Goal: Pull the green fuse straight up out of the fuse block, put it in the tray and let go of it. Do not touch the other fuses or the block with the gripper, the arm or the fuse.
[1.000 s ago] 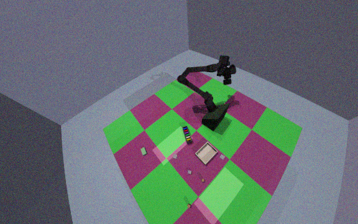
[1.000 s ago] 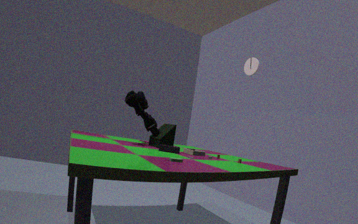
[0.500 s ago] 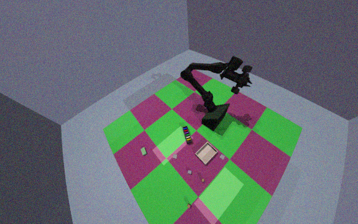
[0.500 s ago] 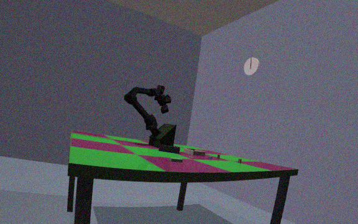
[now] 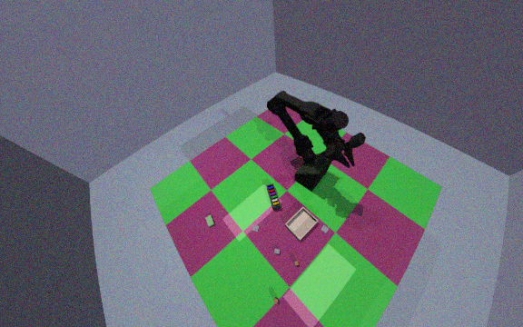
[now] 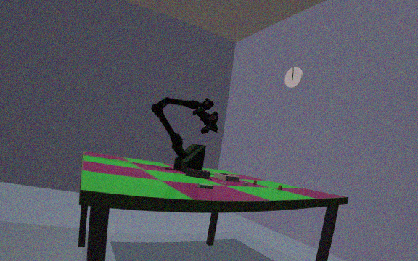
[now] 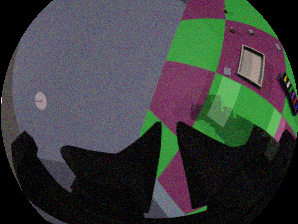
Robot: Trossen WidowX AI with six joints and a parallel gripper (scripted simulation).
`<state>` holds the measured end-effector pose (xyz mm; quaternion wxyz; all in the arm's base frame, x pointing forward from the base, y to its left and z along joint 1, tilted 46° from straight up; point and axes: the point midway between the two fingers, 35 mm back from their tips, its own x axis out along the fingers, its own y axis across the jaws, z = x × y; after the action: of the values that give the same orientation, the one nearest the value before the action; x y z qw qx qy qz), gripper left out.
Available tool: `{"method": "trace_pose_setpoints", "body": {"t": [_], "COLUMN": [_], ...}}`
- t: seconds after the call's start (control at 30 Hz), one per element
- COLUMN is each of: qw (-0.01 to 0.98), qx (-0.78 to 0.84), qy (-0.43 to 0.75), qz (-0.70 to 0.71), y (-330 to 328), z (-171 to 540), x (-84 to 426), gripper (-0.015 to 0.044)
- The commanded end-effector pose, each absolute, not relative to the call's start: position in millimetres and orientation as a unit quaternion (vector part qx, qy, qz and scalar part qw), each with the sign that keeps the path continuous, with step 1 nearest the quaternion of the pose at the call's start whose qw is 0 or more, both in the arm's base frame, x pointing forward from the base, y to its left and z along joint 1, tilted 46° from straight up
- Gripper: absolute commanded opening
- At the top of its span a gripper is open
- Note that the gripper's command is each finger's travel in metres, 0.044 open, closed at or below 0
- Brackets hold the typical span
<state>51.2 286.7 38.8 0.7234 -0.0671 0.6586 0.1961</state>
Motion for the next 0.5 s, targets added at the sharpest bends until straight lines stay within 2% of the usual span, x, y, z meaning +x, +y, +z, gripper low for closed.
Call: {"method": "trace_pose_setpoints", "body": {"t": [0.0, 0.27, 0.47], "qw": [0.767, 0.801, 0.775], "qx": [-0.058, -0.056, -0.075], "qy": [0.633, 0.582, 0.552], "qz": [0.09, -0.131, -0.3], "y": [263.4, 175.2, 83.7], "z": [31.8, 31.0, 36.9], "x": [118.1, 227.6, 280.3], "gripper": [0.0072, 0.0072, 0.0072]}}
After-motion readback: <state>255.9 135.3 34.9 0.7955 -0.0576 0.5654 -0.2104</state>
